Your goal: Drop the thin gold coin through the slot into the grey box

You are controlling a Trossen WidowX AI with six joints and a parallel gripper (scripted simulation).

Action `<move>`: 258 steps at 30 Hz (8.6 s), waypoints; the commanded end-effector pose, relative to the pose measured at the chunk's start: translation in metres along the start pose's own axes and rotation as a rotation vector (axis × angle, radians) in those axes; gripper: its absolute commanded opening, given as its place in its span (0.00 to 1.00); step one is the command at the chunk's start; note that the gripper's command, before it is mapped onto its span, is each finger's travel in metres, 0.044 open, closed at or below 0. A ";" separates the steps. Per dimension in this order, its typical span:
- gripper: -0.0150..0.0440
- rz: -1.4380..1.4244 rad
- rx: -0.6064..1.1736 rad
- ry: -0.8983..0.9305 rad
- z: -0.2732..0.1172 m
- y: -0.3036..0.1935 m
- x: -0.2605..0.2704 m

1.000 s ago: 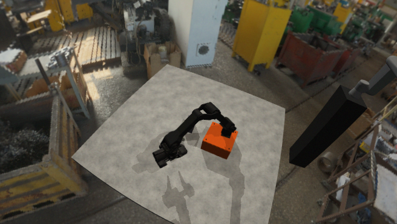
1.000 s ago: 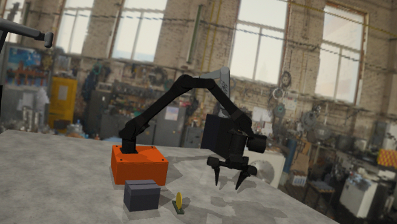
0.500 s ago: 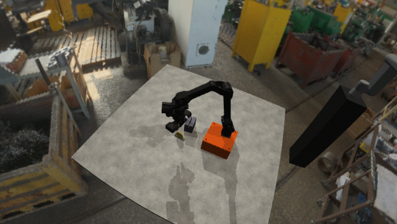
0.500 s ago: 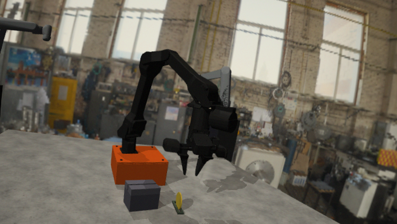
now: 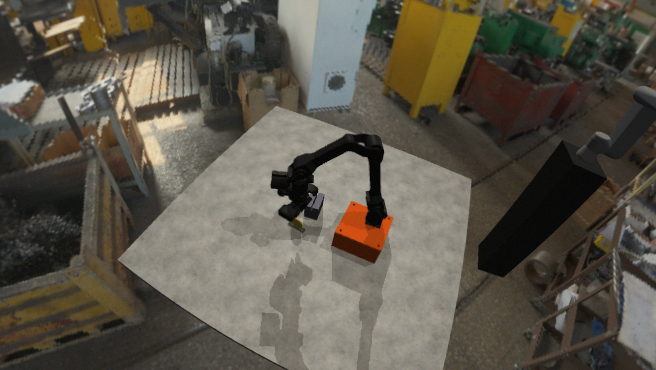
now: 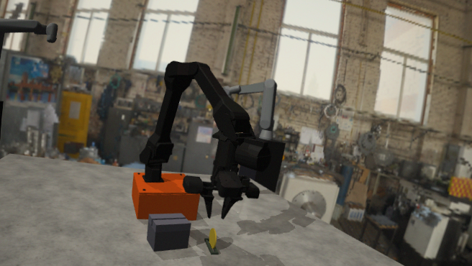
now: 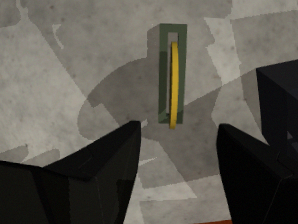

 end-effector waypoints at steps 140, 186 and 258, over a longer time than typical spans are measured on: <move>0.25 1.243 0.003 0.006 -0.016 -0.005 0.002; 0.25 1.296 -0.002 0.001 -0.016 0.005 -0.095; 0.25 1.294 -0.006 0.002 -0.007 0.000 -0.119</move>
Point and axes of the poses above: the point midway between the two fingers, 35 mm back from their tips, its own z axis out along the fingers, its own x axis across the jaws, y = z × x, the point moved 4 cm from there along -z, back along the fingers, and after that the axes turned 4 degrees about z, right-handed, at the moved point
